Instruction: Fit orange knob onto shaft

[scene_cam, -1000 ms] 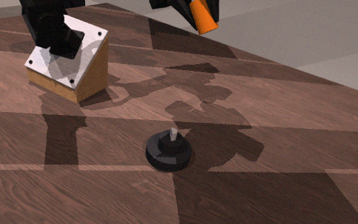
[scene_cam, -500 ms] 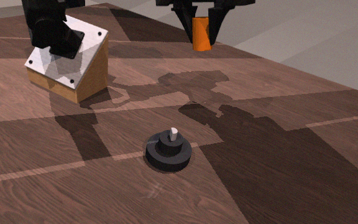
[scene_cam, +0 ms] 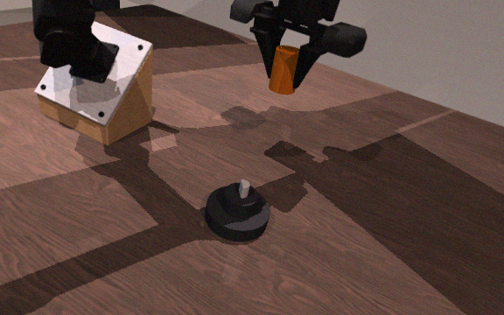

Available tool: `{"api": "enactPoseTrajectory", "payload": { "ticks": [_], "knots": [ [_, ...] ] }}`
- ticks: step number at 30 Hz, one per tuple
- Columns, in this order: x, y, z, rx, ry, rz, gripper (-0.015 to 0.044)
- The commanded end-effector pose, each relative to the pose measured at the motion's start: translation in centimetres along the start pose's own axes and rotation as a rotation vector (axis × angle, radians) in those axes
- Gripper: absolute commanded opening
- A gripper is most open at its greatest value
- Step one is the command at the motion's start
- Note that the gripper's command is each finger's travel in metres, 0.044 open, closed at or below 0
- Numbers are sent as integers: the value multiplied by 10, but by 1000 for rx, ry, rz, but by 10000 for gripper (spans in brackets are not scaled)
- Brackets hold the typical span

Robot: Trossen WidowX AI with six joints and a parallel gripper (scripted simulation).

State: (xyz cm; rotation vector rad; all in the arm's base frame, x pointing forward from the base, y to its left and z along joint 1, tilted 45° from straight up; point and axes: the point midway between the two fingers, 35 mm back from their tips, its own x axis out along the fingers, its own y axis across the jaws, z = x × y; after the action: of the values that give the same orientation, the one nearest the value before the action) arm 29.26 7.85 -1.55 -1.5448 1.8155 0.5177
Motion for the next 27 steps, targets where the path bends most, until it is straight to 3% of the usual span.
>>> {"api": "enactPoseTrajectory", "payload": {
  "ticks": [1,18,27],
  "knots": [
    [24,-1,2,-7,2,20,0],
    [121,-4,6,2,10,27,0],
    [124,-3,7,3,11,28,0]
  ]
}}
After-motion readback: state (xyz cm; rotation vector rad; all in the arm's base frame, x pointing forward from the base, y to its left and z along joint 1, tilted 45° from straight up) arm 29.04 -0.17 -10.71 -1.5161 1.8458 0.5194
